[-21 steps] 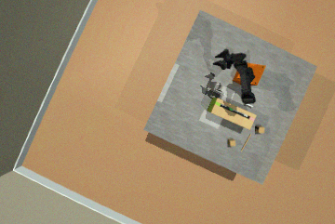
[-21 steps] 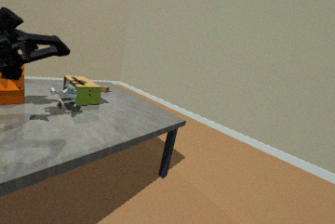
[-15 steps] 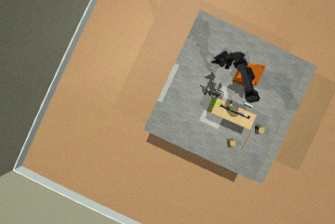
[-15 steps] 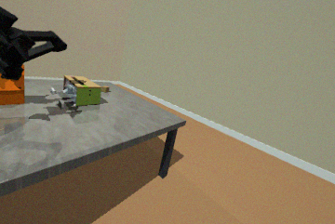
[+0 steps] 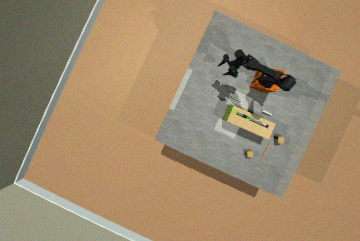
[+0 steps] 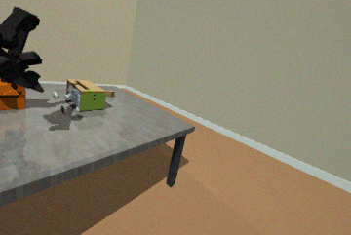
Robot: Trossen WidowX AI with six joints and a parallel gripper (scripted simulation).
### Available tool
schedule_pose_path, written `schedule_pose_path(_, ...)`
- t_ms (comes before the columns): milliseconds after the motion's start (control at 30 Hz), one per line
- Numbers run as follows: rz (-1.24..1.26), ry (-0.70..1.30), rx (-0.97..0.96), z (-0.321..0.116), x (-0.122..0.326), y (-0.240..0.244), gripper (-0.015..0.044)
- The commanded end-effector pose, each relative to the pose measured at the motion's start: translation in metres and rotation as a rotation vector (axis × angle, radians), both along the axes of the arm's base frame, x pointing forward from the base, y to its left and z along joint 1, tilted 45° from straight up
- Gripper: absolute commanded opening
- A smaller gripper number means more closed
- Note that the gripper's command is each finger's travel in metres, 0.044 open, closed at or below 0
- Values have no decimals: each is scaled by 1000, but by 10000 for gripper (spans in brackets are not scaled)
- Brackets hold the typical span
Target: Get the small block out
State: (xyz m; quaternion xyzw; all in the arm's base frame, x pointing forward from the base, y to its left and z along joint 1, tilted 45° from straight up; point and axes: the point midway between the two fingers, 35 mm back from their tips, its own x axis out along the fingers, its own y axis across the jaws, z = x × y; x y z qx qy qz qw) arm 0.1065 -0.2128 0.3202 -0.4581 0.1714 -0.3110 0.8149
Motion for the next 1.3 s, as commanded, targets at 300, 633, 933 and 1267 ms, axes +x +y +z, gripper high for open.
schedule_pose_path(300,30,-267,1088,-76,110,13,400)
schedule_pose_path(633,-308,-149,1621,-146,176,88,400)
schedule_pose_path(933,-752,-63,1691,-201,190,174,400)
schedule_pose_path(1267,-1079,-262,1419,-245,162,255,400)
